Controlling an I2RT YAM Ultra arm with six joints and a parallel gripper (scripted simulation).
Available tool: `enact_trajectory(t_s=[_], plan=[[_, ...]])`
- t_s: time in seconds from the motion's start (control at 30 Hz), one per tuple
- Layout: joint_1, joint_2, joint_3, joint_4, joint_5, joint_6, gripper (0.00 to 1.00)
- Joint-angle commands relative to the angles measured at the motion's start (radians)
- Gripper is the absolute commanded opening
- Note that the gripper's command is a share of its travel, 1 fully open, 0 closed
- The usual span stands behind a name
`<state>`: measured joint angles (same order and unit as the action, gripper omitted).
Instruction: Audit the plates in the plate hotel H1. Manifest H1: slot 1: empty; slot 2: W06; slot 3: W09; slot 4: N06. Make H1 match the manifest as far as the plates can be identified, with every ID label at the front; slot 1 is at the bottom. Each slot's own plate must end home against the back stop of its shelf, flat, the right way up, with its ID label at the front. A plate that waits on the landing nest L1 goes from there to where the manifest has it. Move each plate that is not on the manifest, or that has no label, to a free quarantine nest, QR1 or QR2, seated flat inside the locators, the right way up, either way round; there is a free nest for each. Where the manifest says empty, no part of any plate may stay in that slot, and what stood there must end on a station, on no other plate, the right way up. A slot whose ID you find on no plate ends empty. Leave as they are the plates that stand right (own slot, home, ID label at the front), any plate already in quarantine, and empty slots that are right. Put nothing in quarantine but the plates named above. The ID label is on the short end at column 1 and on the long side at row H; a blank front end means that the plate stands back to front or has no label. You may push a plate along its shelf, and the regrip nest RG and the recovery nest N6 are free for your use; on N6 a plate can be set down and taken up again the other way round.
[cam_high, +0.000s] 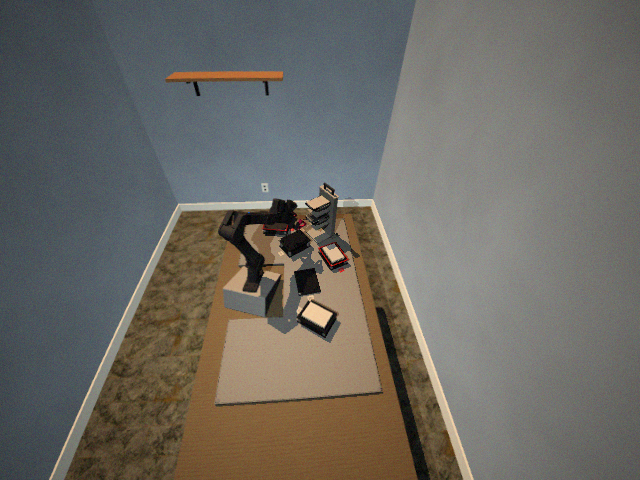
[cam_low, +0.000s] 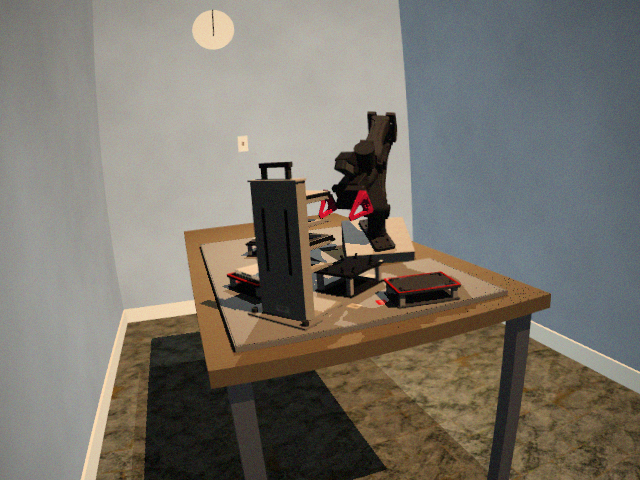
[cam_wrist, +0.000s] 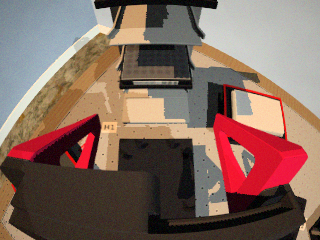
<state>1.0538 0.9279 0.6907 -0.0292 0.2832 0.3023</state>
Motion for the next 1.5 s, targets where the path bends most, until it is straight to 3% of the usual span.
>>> enact_trajectory(t_s=[0.0,0.1,0.13,1.47], plan=[[-0.019,0.023,0.035,0.039,-0.015,-0.010,1.00],[-0.021,0.028,0.037,0.042,-0.016,-0.010,1.00],[-0.019,-0.007,0.037,0.043,-0.017,-0.007,1.00],[-0.012,0.014,0.018,0.032,-0.012,-0.004,1.00]])
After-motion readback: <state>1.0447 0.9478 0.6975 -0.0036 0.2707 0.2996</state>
